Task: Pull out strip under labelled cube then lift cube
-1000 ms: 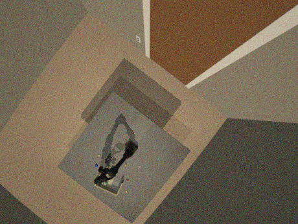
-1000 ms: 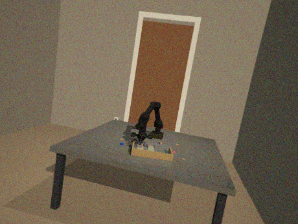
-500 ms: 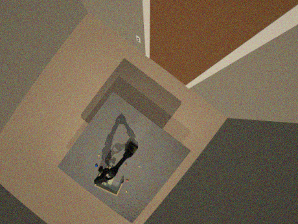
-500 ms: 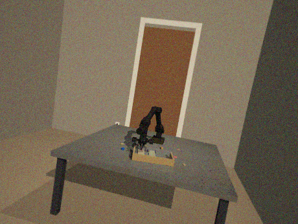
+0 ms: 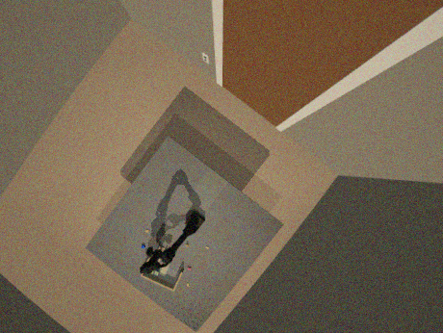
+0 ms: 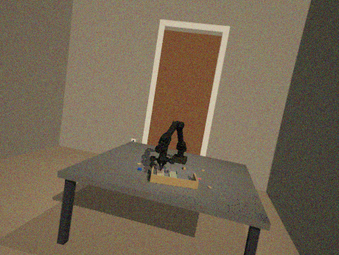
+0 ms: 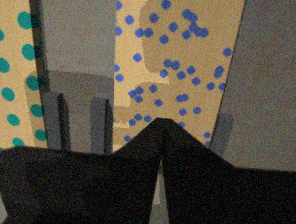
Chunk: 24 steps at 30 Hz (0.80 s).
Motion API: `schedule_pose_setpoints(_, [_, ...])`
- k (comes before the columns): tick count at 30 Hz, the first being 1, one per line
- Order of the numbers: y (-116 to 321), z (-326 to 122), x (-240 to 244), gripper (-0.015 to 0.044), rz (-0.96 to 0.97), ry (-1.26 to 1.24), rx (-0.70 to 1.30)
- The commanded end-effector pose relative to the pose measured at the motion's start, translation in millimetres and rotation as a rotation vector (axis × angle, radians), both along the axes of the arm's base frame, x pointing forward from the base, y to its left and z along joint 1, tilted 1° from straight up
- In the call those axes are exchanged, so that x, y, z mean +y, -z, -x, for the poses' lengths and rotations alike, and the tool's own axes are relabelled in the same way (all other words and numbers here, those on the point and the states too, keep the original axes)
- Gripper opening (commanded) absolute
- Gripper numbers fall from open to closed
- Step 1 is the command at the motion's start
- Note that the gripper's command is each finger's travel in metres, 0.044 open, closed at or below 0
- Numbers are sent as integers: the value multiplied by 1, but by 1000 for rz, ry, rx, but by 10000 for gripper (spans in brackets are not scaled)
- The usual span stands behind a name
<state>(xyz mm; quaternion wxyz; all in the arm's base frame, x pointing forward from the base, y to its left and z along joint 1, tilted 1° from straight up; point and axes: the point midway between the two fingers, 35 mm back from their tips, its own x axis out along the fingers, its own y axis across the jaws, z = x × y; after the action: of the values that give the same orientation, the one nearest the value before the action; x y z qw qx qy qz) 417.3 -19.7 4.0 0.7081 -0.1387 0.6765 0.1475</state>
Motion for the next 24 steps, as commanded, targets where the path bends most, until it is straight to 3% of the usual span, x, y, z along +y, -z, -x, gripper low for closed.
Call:
schedule_pose_setpoints(1, [2,0,0,0,3,1,-1])
schedule_pose_setpoints(24, [4,-2,0,0,3,1,-1])
